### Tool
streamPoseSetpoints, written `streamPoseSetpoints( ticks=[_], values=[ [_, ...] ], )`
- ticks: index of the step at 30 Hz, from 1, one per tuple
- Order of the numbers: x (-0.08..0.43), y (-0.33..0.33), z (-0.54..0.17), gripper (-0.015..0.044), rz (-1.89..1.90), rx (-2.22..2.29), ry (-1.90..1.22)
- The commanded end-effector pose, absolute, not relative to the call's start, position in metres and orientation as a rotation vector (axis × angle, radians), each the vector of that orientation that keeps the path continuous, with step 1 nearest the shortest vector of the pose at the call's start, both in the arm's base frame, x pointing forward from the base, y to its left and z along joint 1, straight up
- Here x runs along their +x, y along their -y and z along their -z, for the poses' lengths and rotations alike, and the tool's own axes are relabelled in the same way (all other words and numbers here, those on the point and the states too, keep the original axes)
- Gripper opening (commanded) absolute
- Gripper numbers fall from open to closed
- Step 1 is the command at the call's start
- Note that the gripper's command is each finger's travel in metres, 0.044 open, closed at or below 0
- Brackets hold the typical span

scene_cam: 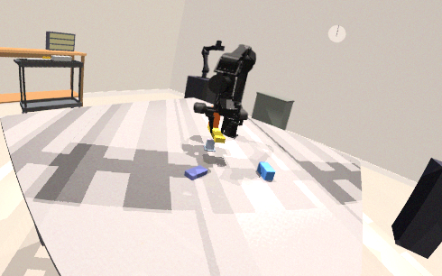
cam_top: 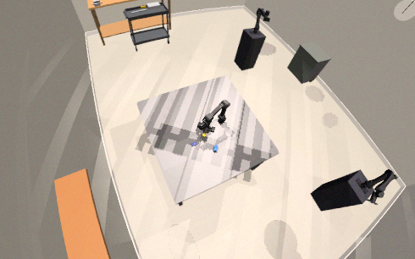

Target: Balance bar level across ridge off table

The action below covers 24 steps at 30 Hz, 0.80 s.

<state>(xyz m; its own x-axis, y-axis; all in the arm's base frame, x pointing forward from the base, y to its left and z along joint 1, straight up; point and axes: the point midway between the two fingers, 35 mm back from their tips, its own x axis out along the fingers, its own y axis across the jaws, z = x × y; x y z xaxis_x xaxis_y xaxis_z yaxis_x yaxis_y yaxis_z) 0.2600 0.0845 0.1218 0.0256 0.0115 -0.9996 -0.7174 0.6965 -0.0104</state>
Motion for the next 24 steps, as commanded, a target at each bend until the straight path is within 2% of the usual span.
streamPoseSetpoints(
  ticks=[1, 24],
  values=[
    [0.26, -0.083, -0.114, 0.0, -0.62, -0.623, -1.456],
    [0.261, -0.08, -0.098, 0.0, -0.618, -0.622, -1.457]
  ],
)
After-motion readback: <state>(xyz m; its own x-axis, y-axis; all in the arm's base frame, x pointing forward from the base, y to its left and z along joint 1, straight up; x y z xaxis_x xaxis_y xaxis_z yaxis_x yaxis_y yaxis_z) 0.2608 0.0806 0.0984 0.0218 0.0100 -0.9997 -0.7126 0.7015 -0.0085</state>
